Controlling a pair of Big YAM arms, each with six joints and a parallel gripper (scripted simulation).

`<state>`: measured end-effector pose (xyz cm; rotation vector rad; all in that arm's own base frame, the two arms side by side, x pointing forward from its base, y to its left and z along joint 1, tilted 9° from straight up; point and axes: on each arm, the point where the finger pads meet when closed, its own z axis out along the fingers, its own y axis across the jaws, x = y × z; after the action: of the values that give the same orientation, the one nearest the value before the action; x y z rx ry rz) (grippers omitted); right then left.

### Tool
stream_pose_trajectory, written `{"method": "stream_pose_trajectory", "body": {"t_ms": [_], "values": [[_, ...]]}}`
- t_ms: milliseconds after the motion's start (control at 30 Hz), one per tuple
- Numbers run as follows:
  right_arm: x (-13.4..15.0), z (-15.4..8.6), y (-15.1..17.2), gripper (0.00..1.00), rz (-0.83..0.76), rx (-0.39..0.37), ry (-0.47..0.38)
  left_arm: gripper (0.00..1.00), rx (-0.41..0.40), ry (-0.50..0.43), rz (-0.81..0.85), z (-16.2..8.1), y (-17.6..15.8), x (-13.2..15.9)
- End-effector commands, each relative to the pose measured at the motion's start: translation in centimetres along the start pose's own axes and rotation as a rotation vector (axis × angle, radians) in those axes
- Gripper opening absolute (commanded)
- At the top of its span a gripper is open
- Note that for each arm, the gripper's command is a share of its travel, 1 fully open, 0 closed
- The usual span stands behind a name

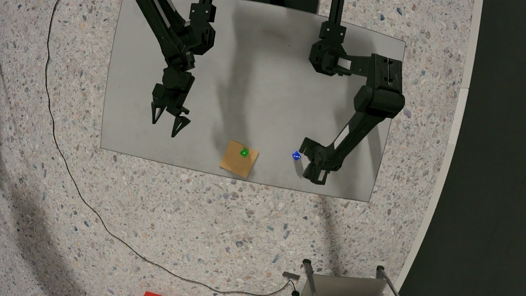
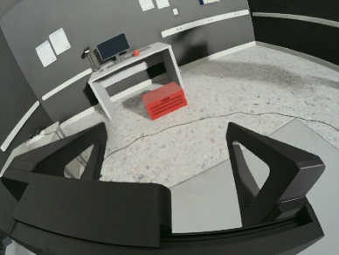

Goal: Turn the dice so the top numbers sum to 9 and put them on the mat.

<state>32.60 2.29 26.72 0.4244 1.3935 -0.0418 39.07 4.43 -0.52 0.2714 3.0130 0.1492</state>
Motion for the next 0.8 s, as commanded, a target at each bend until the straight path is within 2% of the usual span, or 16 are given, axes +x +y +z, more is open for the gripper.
{"method": "stream_pose_trajectory", "body": {"t_ms": [0, 133, 300, 333, 767], "values": [[-0.3, 0.1, 0.15, 1.0, 0.005, -0.001, -0.005, 1.0, -0.006, 0.003, -0.159, 0.52, -0.81, -0.3], [-0.3, 0.1, 0.15, 1.0, 0.005, -0.001, -0.005, 1.0, -0.008, -0.015, -0.247, -0.06, -0.73, -0.91], [-0.3, 0.1, 0.15, 1.0, 0.005, -0.001, -0.005, 1.0, -0.008, -0.015, -0.257, 0.0, -0.75, -0.89], [-0.3, 0.1, 0.15, 1.0, 0.005, -0.001, -0.005, 0.45, -0.008, -0.015, -0.257, 0.0, -0.76, -0.89], [-0.3, 0.1, 0.15, 1.0, 0.005, -0.001, -0.005, 0.45, -0.007, -0.015, -0.257, 0.0, -0.78, -0.89]]}}
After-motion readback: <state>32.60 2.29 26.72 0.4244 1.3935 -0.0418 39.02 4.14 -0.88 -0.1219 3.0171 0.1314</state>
